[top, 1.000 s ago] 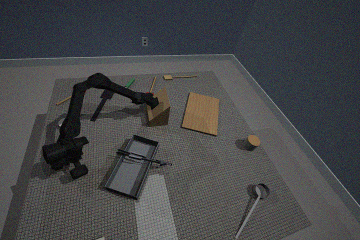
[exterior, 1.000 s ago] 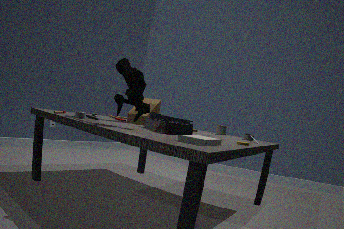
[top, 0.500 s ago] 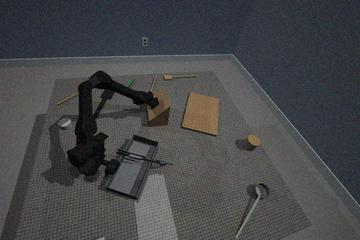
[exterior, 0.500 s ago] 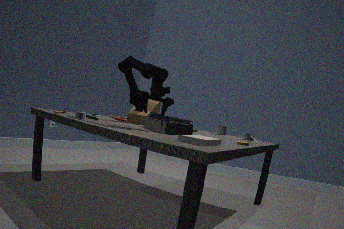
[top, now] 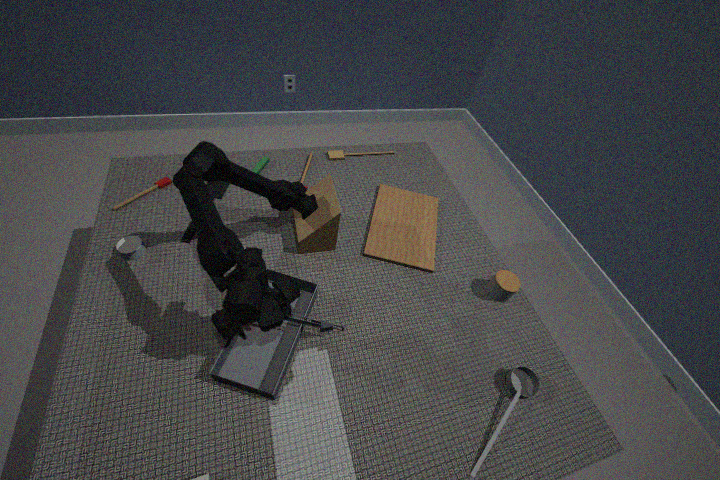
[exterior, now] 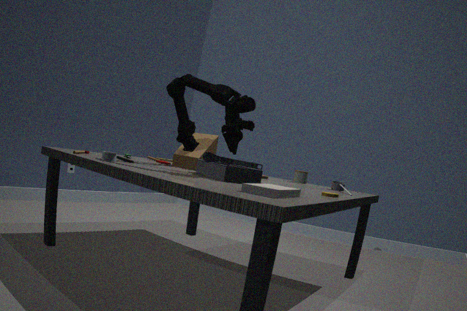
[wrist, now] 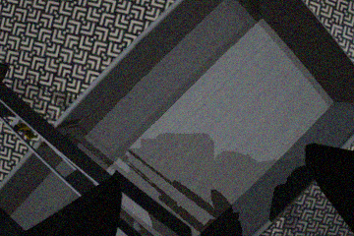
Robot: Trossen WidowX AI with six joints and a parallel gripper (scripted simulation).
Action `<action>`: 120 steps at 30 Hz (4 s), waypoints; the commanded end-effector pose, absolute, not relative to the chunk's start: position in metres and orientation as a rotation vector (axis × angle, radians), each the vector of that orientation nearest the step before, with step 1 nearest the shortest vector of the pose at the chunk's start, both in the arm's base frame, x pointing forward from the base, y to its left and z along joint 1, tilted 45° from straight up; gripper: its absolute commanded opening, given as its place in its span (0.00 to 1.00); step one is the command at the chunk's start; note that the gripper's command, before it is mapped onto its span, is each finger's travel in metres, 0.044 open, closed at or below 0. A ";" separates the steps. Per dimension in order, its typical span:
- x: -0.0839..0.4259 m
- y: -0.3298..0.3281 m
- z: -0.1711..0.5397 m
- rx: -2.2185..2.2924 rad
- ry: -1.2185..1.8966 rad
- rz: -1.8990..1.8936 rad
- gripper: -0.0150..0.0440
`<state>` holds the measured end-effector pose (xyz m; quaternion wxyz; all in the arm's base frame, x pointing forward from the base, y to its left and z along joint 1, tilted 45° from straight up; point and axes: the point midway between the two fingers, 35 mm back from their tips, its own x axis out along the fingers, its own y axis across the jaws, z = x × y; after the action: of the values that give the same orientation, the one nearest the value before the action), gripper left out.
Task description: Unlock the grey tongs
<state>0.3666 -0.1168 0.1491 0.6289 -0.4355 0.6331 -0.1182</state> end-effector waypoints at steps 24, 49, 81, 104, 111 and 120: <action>0.323 -0.095 0.117 -1.390 1.786 0.242 1.00; 0.324 -0.121 0.091 -1.390 1.785 0.242 1.00; 0.321 -0.143 0.071 -1.384 1.787 0.238 0.51; 0.321 -0.143 0.071 -1.384 1.787 0.238 0.12; 0.330 -0.106 0.104 -1.380 1.782 0.248 0.00; 0.325 -0.053 0.158 -1.389 1.786 0.244 0.00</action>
<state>0.3273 -0.0632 0.1470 0.4157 -0.5553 0.7134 0.0991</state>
